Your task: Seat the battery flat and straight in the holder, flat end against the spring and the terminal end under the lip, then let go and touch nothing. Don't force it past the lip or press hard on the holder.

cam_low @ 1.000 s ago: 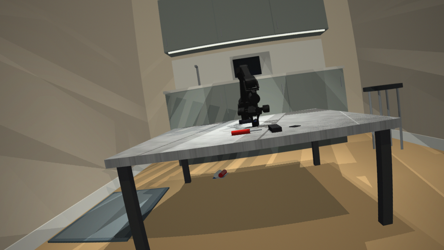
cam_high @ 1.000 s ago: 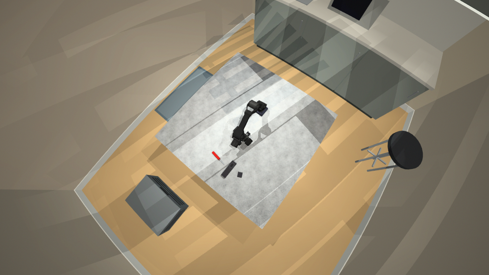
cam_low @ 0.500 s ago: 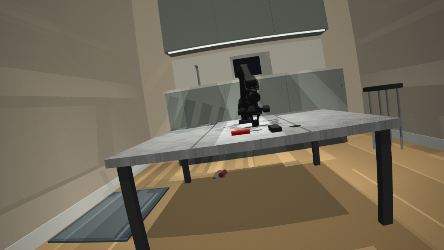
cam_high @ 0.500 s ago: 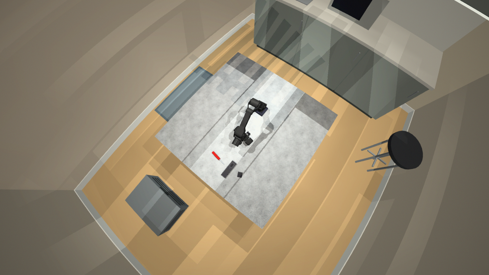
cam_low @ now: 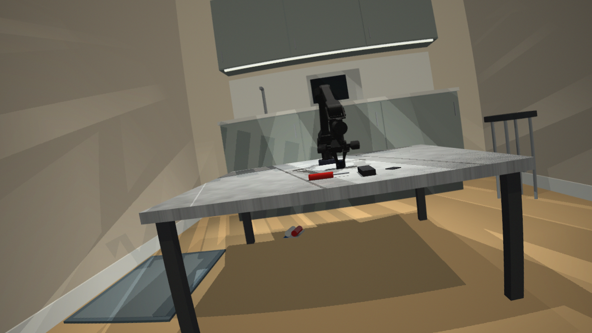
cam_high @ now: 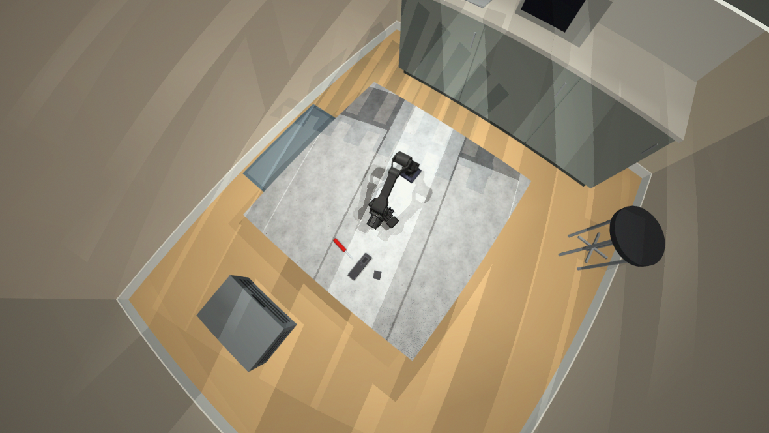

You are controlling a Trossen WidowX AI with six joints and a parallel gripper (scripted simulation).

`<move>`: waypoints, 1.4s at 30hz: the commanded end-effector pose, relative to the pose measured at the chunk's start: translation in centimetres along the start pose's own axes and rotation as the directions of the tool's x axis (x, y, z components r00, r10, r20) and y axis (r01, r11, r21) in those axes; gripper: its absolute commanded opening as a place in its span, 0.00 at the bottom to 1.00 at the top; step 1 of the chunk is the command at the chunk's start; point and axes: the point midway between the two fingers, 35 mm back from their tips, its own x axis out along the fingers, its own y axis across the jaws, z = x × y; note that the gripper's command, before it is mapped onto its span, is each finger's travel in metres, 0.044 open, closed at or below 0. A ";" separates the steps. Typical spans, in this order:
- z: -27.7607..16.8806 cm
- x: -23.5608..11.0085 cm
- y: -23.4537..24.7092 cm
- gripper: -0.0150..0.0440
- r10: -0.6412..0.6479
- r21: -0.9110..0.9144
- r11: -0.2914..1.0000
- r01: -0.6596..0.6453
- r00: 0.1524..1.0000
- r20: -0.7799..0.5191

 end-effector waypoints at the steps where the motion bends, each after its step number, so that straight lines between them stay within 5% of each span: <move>1: 0.2 0.0 0.0 0.38 -0.003 0.005 1.000 0.003 0.999 0.033; 42: -1.5 0.5 -0.1 0.38 0.006 0.011 1.000 -0.007 0.996 0.090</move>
